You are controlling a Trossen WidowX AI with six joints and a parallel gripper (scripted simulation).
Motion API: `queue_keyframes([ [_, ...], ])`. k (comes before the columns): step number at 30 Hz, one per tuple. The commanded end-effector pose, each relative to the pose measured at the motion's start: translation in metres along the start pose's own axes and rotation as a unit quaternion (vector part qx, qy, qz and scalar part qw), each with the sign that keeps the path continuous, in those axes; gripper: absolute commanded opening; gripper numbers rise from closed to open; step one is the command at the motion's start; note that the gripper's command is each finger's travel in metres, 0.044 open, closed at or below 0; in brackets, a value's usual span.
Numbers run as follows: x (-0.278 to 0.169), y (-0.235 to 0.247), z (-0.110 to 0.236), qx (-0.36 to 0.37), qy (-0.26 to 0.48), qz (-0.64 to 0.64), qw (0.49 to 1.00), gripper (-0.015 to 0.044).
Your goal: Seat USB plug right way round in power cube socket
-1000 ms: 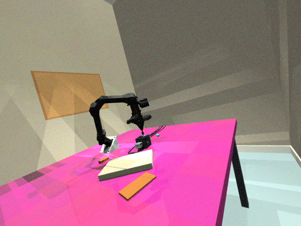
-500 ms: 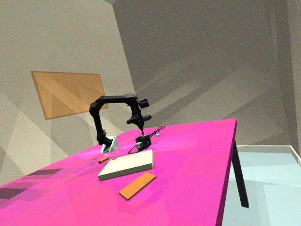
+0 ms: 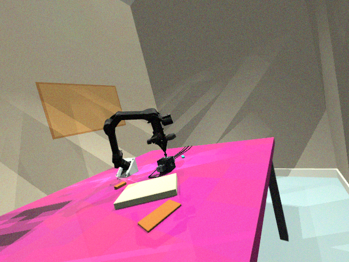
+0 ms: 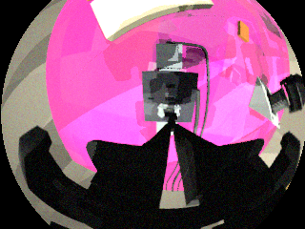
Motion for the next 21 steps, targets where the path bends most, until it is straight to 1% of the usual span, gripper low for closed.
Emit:
queue_keyframes([
  [1, 0.0001, 0.0003, -0.0004, 0.001, 0.000, 0.001, 1.000, 0.0000],
  [21, 0.0004, 0.0003, -0.0028, 0.001, 0.000, 0.001, 1.000, 0.0000],
])
Point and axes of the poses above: the point midway between the two fingers, 35 mm back from their tips, its own z axis back along the fingers, its own y axis across the jaws, x = y × z, the point moved 5 cm from there along z, back along the fingers, and after that the axes turned 3 degrees about -z, right-handed, at the moved point
